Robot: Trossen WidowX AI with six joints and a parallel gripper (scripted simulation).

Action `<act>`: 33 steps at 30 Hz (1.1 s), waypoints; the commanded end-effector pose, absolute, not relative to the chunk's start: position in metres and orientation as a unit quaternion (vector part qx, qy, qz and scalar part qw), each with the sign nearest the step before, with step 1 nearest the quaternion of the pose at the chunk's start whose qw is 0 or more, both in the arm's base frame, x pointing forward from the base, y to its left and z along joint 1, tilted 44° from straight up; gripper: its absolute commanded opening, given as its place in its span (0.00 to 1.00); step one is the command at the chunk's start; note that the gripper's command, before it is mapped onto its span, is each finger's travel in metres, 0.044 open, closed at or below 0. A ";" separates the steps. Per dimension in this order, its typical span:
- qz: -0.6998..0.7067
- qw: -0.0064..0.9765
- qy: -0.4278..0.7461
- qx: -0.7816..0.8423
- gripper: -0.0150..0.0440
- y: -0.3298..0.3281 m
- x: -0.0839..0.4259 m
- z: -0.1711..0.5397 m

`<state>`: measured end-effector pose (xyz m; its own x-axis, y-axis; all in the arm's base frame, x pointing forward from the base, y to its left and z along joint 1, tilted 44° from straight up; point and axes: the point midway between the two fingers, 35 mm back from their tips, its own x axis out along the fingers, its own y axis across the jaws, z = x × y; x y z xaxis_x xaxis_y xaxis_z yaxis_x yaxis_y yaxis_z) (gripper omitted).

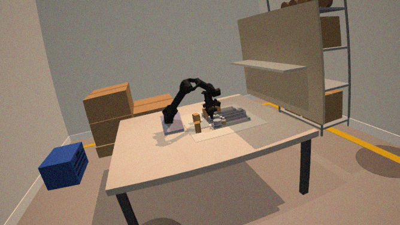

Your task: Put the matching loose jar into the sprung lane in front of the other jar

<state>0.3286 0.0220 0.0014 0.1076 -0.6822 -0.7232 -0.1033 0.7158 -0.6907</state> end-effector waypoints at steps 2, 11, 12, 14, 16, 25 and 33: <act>-0.216 0.680 0.628 -0.311 0.25 0.022 0.331 0.002; -0.216 0.680 0.628 -0.311 0.25 0.021 0.329 0.002; -0.216 0.680 0.628 -0.311 0.25 0.021 0.329 0.002; -0.216 0.680 0.628 -0.311 0.25 0.021 0.329 0.002; -0.216 0.680 0.628 -0.311 0.25 0.021 0.328 0.002; -0.216 0.680 0.628 -0.311 0.25 0.021 0.325 0.002; -0.216 0.680 0.628 -0.311 0.25 0.021 0.324 0.001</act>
